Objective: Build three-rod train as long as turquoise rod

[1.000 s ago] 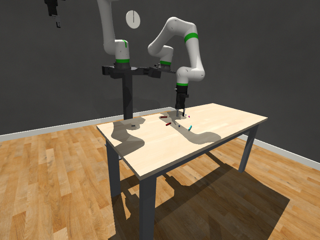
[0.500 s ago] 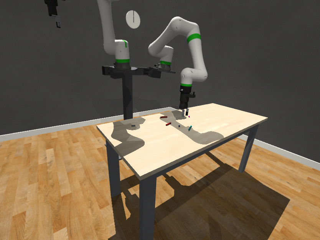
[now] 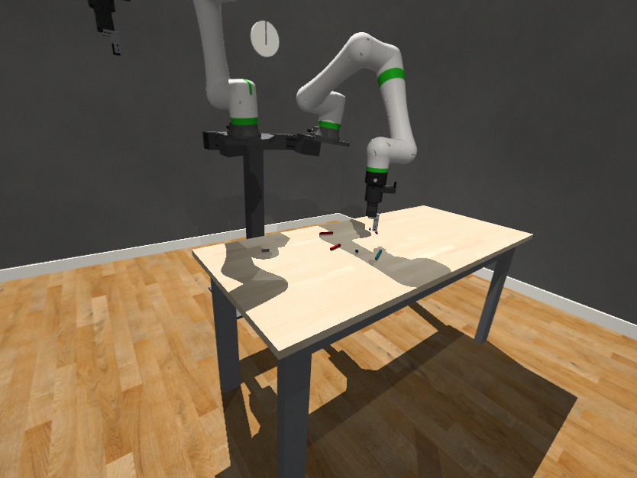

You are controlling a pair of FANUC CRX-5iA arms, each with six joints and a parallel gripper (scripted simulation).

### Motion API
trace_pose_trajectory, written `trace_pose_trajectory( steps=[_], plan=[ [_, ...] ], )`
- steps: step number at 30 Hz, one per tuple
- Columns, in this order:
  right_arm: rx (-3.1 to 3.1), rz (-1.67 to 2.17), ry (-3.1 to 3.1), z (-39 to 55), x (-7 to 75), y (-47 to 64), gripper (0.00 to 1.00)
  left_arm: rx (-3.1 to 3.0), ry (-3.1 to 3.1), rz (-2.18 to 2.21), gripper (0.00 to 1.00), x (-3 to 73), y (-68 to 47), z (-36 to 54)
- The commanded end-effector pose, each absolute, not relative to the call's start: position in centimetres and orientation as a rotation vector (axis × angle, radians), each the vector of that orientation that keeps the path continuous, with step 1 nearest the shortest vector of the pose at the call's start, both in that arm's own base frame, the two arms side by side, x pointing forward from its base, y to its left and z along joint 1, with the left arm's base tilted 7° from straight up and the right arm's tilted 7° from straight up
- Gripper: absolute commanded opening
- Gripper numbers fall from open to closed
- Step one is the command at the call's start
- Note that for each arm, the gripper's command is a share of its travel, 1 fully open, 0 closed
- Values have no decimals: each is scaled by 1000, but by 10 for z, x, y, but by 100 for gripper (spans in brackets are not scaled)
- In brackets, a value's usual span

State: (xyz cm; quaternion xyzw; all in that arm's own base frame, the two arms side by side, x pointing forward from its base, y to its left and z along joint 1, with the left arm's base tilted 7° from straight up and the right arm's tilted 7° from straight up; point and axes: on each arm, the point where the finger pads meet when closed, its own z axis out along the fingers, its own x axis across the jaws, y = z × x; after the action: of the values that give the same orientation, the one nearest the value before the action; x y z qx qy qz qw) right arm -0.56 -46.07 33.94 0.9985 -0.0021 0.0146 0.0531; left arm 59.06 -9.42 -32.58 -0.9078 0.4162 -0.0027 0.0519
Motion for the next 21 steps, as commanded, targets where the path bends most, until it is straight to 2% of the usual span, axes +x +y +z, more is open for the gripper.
trace_pose_trajectory(
  steps=[1, 21],
  plan=[
    [3033, 44, -7, 340, -6, -461, 100, -2823, 1080, -23, 100, 586, -80, -325],
    [3033, 44, -7, 340, -6, -461, 100, -3036, -40, -87, 100, 540, -8, -326]
  ],
)
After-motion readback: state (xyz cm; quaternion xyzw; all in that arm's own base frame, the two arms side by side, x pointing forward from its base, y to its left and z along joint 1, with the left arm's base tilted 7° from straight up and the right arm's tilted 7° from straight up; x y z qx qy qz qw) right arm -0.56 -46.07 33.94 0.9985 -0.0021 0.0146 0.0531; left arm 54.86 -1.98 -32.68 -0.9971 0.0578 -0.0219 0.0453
